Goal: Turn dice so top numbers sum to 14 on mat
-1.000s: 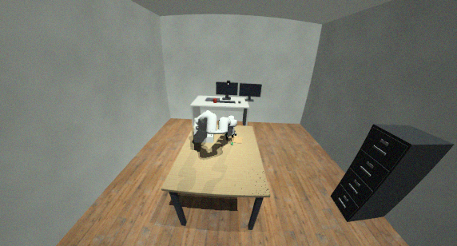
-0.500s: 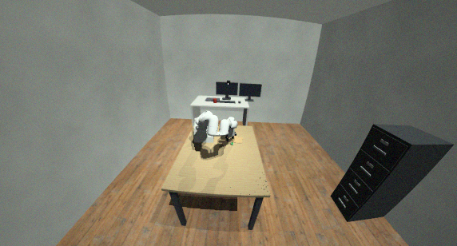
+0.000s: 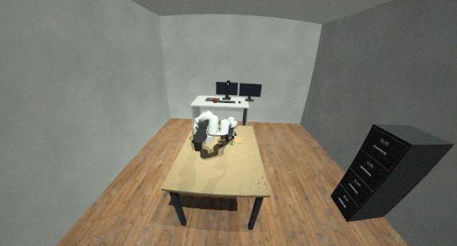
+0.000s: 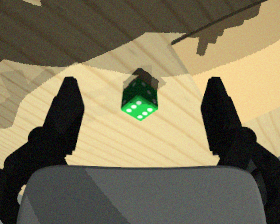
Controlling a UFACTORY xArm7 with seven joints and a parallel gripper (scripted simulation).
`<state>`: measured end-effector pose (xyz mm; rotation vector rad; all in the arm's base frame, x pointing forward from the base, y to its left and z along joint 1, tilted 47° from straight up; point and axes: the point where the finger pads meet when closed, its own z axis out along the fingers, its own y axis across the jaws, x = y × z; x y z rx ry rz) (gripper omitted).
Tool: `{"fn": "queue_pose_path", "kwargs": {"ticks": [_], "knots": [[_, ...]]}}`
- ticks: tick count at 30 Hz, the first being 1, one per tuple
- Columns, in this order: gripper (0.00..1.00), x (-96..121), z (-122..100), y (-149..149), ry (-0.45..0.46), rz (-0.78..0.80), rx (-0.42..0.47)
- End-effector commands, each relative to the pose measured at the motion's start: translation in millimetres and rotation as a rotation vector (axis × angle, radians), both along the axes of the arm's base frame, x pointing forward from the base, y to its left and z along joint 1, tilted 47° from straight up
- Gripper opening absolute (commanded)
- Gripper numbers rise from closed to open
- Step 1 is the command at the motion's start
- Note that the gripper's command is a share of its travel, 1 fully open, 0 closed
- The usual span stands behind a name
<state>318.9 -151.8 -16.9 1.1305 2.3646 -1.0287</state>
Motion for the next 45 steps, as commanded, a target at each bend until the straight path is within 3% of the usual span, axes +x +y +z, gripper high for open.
{"fn": "queue_pose_path", "kwargs": {"ticks": [1, 16, 25, 31, 39, 42, 45], "knots": [[1.0, 1.1, 0.5, 1.2, -0.002, 0.003, 0.001], [1.0, 1.3, 0.1, 1.5, -0.002, 0.003, 0.001], [1.0, 5.9, -10.9, 11.8, -0.002, 0.003, 0.001], [1.0, 16.6, -36.1, 35.6, -0.002, 0.003, 0.001], [1.0, 37.6, -85.9, 82.3, -0.002, 0.003, 0.001], [1.0, 37.6, -85.9, 82.3, -0.002, 0.003, 0.001], [1.0, 45.8, -105.2, 100.6, -0.002, 0.003, 0.001]]}}
